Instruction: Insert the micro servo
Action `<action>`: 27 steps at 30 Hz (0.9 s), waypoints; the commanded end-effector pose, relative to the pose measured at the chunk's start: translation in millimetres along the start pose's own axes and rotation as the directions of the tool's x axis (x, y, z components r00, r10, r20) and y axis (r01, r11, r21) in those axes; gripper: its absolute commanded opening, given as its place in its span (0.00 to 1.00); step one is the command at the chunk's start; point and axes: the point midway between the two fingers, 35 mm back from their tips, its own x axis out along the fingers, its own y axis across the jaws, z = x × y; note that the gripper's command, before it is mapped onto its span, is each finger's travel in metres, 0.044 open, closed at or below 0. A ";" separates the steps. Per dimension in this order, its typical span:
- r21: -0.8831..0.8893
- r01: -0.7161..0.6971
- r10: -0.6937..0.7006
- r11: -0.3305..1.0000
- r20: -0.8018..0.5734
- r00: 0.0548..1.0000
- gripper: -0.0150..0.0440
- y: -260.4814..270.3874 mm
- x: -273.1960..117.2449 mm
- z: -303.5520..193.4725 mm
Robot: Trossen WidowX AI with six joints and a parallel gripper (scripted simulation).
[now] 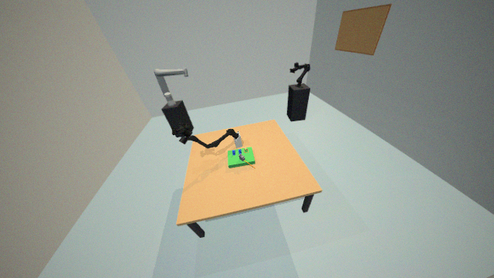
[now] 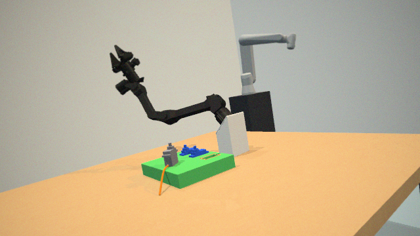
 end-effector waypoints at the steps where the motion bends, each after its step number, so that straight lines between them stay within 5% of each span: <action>1: -0.020 -0.027 0.027 0.999 0.034 0.999 1.00 11.9 6.2 26.3; 27: -0.201 -0.312 0.327 0.929 0.051 0.943 1.00 131.8 31.5 146.2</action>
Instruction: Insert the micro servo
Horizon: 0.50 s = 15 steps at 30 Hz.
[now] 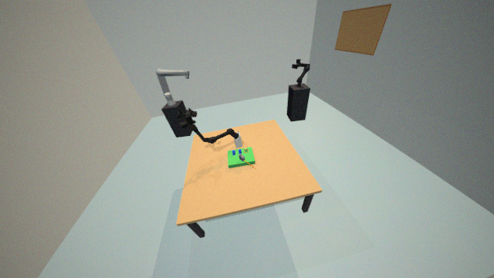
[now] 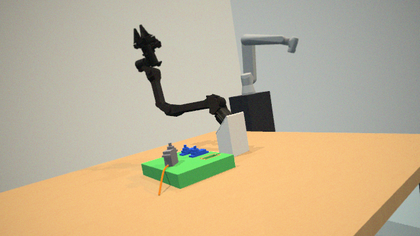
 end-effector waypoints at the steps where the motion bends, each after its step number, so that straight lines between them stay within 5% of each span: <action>1: -0.024 -0.093 0.092 0.995 -0.003 0.996 1.00 32.7 18.6 26.8; 15: -0.053 -0.331 0.323 0.942 -0.119 0.939 1.00 129.6 55.0 54.7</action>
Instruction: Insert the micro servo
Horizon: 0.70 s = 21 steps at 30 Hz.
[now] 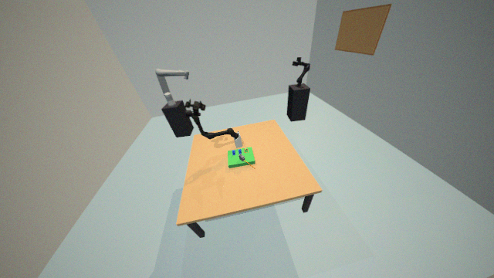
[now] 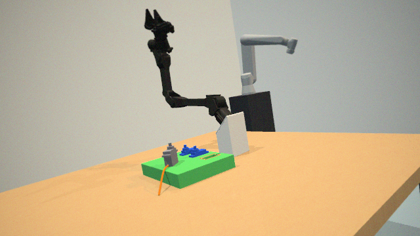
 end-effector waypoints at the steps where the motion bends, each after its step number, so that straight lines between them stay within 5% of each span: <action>1: -0.008 -0.079 0.078 0.997 -0.038 0.996 1.00 29.8 18.9 7.3; 21: 0.017 -0.323 0.318 0.946 -0.233 0.919 1.00 136.7 70.8 -11.3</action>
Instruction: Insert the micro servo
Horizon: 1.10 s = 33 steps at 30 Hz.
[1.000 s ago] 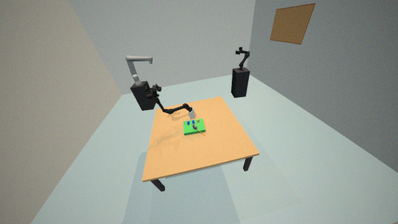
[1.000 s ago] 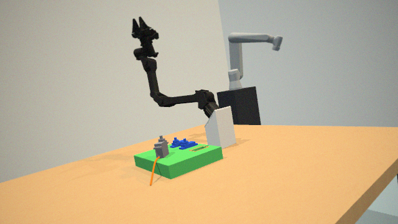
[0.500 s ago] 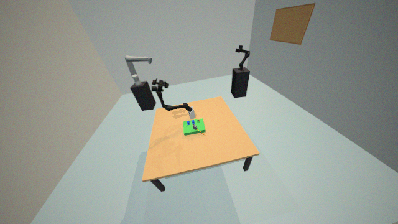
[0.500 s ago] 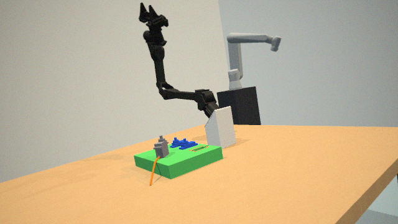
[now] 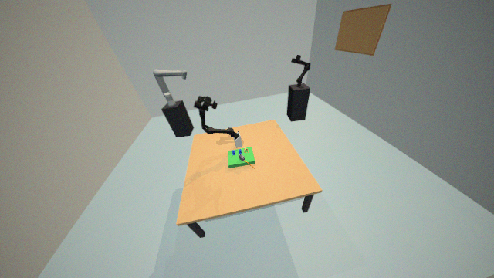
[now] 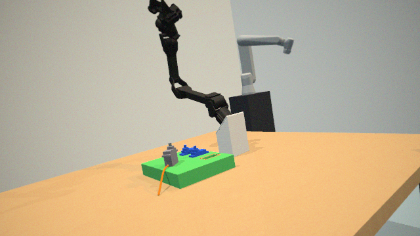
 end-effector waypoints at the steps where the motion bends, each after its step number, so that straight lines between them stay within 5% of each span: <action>1: -0.009 -0.043 0.043 0.999 -0.035 0.998 1.00 15.6 13.7 -4.3; 17: 0.106 -0.259 0.279 0.960 -0.281 0.918 1.00 108.7 73.9 -53.8; 33: 0.323 -0.401 0.515 0.857 -0.531 0.673 1.00 217.2 98.1 -139.4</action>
